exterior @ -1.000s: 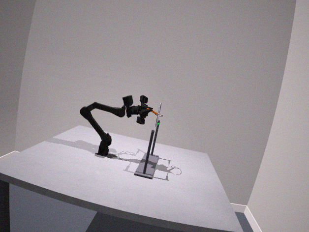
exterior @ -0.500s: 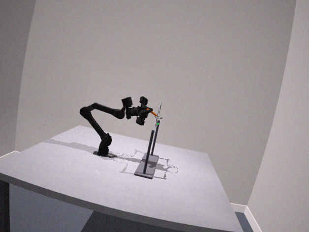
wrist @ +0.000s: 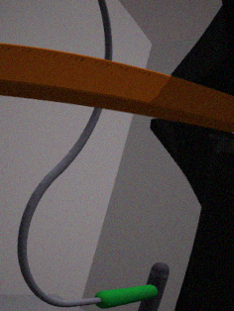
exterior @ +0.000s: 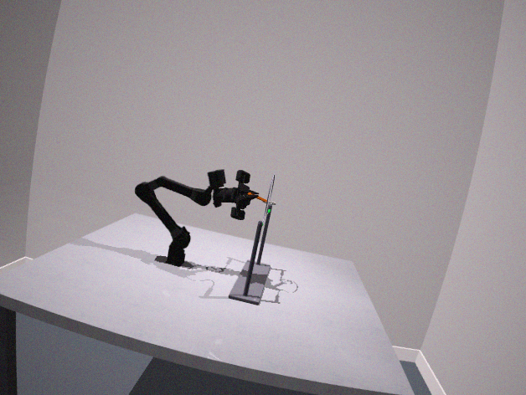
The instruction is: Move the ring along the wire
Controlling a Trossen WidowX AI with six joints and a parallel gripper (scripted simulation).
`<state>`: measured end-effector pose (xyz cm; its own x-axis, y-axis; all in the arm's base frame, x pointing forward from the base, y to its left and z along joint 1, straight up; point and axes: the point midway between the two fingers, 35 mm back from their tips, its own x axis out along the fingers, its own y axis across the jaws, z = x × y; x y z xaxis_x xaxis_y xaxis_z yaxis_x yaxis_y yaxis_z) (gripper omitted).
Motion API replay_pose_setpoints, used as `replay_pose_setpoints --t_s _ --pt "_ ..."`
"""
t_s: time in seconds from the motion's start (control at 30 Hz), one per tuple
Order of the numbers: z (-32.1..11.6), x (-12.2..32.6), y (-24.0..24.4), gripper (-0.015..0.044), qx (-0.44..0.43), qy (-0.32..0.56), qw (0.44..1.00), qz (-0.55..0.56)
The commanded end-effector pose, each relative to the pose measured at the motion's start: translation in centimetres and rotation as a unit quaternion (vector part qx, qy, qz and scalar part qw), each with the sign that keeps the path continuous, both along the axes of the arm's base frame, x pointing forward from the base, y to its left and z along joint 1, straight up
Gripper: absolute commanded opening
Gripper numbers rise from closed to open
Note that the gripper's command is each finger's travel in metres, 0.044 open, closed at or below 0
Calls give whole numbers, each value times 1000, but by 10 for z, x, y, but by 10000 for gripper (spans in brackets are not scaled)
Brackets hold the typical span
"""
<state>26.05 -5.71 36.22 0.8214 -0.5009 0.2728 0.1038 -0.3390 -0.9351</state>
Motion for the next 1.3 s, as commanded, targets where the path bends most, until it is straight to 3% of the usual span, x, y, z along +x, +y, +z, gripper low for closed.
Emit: replay_pose_setpoints --t_s 0.0,0.6,1.27 --pt "-14 -1 -4 -150 39 0 999 -3" --pt "-80 0 -4 -150 250 -6 968 0" --pt "-144 2 28 -150 474 -12 881 4"
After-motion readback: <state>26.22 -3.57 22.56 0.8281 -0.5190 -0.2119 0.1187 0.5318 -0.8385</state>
